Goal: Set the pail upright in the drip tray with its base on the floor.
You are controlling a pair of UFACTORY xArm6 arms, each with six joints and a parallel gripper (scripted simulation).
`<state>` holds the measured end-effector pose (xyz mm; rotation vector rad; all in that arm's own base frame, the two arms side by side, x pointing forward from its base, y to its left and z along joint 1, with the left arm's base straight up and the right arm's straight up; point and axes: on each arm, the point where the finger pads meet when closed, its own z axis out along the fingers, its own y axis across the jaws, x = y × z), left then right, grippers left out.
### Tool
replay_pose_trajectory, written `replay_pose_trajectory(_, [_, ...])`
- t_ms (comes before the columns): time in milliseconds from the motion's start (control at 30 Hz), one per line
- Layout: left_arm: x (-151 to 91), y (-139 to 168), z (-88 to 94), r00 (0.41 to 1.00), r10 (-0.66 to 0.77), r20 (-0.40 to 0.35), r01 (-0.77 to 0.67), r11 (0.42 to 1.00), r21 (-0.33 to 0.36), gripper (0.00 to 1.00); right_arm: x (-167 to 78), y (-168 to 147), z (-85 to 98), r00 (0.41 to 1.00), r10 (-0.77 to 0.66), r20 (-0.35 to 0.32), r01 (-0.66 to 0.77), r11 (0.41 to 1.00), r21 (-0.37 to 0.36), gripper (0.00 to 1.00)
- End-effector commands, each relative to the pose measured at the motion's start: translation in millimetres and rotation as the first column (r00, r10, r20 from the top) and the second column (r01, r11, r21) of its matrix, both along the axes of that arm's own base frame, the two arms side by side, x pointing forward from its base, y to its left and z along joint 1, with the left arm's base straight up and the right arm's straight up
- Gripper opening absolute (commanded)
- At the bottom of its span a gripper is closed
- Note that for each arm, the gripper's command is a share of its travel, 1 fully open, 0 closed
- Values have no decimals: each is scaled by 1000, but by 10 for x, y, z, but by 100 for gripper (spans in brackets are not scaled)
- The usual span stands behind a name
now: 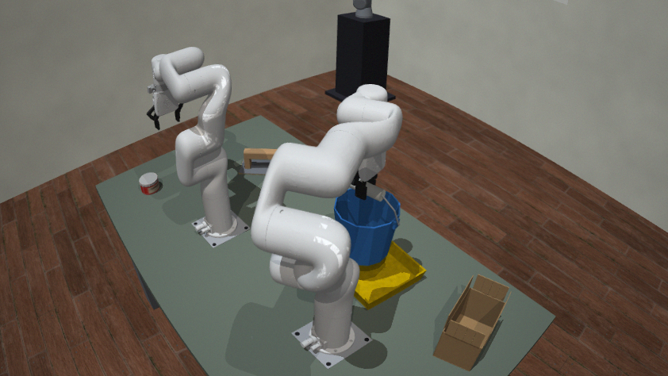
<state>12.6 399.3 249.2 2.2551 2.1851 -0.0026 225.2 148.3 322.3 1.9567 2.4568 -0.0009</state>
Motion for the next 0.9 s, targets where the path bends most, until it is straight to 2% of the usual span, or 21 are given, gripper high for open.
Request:
replay_pose_trajectory(0, [0, 5, 8, 1000, 0, 0, 0, 1000, 2, 100, 21, -57, 6, 1000, 0, 1, 0, 1000, 2, 0])
replay_pose_trajectory(867, [0, 5, 8, 1000, 0, 0, 0, 1000, 2, 100, 116, -355, 6, 1000, 0, 1, 0, 1000, 2, 0])
